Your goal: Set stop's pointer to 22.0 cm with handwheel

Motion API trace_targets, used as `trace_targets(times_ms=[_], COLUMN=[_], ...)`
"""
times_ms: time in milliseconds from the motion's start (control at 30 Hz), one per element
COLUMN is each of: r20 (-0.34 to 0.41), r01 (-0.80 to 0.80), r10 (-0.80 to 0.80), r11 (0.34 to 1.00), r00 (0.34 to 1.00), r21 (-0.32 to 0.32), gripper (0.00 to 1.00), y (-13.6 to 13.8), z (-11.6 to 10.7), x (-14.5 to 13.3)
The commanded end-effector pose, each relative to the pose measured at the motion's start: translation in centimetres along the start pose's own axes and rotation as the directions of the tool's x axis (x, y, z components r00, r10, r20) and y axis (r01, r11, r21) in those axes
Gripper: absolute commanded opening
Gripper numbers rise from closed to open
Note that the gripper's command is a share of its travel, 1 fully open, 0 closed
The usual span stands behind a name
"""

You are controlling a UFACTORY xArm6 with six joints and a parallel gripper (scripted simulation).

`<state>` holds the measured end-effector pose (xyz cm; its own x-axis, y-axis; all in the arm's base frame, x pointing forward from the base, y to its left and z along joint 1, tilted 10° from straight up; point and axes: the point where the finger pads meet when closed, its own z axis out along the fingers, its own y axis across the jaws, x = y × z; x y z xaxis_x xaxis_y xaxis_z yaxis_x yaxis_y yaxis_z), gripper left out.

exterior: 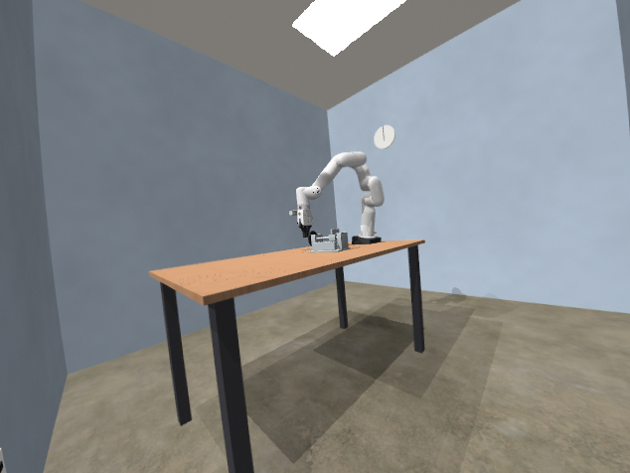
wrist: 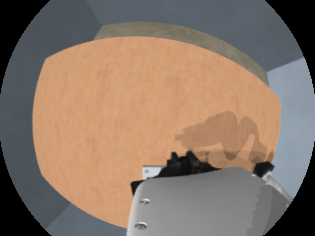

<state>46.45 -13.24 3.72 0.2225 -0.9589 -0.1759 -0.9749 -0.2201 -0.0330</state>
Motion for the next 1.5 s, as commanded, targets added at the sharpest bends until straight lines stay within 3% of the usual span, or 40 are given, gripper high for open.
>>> trace_targets(times_ms=[0, 1467], r20=[-0.002, -0.002], r01=[0.0, 0.0], r10=[0.0, 0.0], r11=[1.0, 1.0], r00=[1.0, 1.0], r21=[0.004, 0.004], gripper=[0.06, 0.06], y=[0.0, 2.4], z=[-0.3, -0.4], x=[0.1, 0.1])
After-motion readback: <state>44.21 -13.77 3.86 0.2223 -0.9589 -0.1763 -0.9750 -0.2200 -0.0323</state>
